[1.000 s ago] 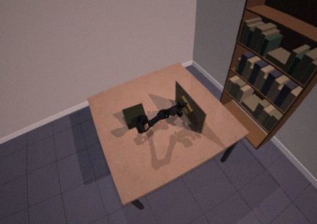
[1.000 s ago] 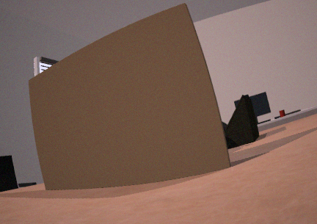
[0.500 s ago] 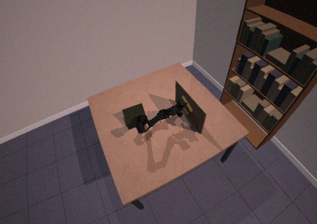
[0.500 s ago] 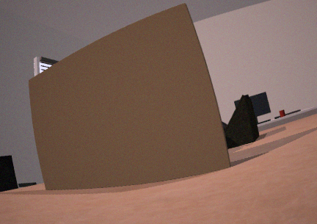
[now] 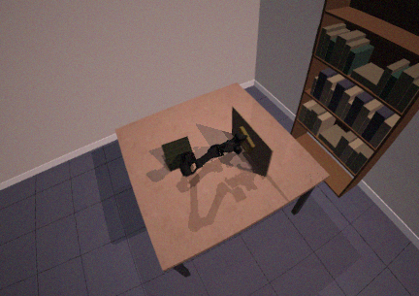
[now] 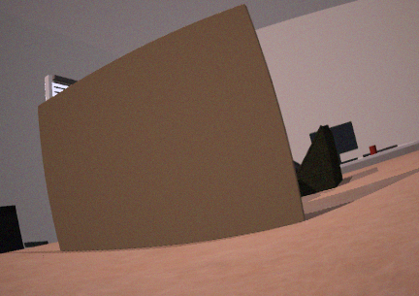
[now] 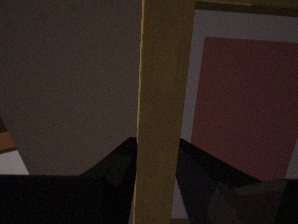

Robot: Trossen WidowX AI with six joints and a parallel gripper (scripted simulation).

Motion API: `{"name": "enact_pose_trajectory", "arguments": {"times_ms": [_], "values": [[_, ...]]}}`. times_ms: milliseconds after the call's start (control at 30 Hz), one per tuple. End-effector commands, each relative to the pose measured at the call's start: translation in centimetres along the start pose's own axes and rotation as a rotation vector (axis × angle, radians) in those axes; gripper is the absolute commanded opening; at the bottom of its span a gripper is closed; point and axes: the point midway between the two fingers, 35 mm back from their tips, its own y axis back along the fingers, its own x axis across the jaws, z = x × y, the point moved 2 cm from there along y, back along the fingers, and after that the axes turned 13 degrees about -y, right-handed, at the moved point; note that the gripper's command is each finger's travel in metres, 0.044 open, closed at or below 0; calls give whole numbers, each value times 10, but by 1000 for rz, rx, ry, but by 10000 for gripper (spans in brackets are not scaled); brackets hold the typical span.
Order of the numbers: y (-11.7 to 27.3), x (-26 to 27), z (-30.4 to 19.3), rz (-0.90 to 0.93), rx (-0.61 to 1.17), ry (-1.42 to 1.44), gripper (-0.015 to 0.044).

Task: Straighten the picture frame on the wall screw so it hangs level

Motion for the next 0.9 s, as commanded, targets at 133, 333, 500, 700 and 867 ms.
{"name": "enact_pose_trajectory", "arguments": {"times_ms": [133,333,500,700,867], "values": [[0,2,0,7,2,3,0],[0,2,-1,7,2,3,0],[0,2,-1,7,2,3,0],[0,1,-1,7,2,3,0],[0,1,-2,7,2,3,0]]}}
